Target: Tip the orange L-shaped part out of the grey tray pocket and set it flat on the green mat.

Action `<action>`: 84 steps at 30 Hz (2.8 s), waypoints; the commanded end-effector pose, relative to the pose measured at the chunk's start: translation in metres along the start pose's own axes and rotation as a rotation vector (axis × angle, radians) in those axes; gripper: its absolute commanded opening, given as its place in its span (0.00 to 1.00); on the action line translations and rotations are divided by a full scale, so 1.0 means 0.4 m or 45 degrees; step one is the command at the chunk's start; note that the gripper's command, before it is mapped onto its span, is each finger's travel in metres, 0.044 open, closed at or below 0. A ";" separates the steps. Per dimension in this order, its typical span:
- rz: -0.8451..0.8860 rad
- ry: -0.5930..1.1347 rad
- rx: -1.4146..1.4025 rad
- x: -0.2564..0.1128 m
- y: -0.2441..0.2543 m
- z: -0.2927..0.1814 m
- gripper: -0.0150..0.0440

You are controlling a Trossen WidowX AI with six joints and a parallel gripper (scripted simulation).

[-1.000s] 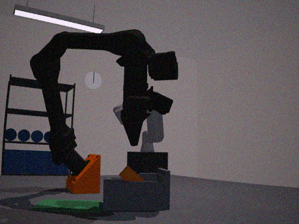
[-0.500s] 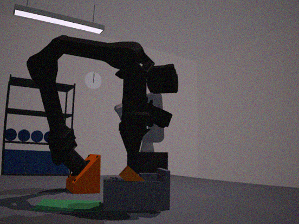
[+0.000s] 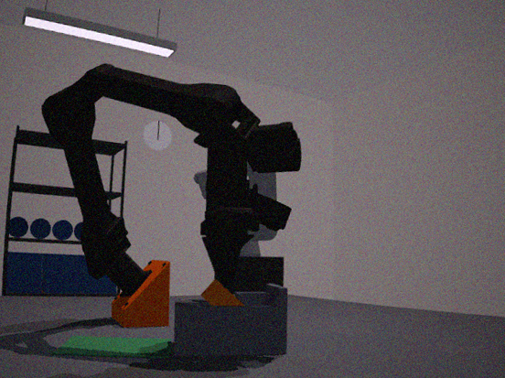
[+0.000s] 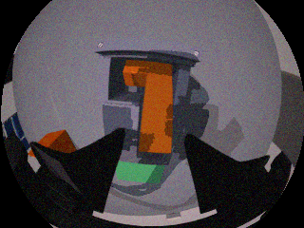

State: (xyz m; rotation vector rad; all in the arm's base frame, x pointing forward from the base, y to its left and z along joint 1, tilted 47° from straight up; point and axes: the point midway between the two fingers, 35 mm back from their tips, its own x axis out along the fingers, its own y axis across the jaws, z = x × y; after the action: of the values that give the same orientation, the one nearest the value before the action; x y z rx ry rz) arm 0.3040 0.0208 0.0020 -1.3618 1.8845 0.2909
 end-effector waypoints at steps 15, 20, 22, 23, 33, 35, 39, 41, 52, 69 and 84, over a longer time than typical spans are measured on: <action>-0.001 0.001 0.002 0.051 0.001 -0.004 0.64; -0.001 0.001 0.002 0.051 0.001 -0.004 0.48; -0.001 0.001 0.002 0.051 0.001 -0.004 0.46; -0.001 0.001 0.002 0.051 0.001 -0.004 0.45; -0.001 0.001 0.002 0.051 0.001 -0.004 0.25; -0.001 0.001 0.002 0.051 0.001 -0.004 0.25; -0.001 0.002 0.002 0.044 0.001 -0.004 0.25; -0.001 0.002 0.001 0.038 0.001 -0.004 0.25; -0.001 0.005 -0.002 -0.004 0.001 -0.004 0.25; 0.000 0.005 -0.003 -0.070 0.002 -0.004 0.25; 0.000 0.004 -0.004 -0.130 0.002 -0.003 0.25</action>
State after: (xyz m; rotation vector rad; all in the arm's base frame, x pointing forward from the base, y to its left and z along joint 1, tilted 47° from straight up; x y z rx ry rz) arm 0.3086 0.0530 0.0370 -1.3678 1.8871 0.2900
